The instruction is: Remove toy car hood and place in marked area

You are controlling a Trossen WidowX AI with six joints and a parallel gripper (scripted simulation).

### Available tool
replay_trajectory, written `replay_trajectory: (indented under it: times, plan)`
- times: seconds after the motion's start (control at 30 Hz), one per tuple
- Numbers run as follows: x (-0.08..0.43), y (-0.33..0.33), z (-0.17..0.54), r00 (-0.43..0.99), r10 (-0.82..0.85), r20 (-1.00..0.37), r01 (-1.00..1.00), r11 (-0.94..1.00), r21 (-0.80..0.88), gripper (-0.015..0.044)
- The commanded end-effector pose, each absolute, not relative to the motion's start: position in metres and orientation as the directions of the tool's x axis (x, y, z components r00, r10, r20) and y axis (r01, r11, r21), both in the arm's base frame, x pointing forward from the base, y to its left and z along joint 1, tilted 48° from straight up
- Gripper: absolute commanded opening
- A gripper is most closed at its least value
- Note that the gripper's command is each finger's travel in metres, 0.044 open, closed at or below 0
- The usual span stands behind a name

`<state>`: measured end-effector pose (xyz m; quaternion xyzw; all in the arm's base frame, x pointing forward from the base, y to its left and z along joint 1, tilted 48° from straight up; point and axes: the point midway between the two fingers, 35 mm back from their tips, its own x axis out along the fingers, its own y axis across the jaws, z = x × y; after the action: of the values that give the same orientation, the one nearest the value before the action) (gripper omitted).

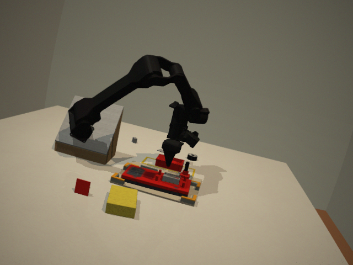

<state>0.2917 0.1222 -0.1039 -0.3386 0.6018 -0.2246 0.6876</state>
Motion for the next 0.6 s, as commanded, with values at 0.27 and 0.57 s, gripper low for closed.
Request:
replay_trajectory:
  times: [0.27, 0.57]
  plan:
    - [0.281, 0.169, -0.062, 0.179, -0.717, -0.673, -0.099, 0.668, -0.738, 0.0440]
    - [0.278, 0.175, -0.056, 0.179, -0.718, -0.672, -0.098, 0.667, -0.739, 0.0440]
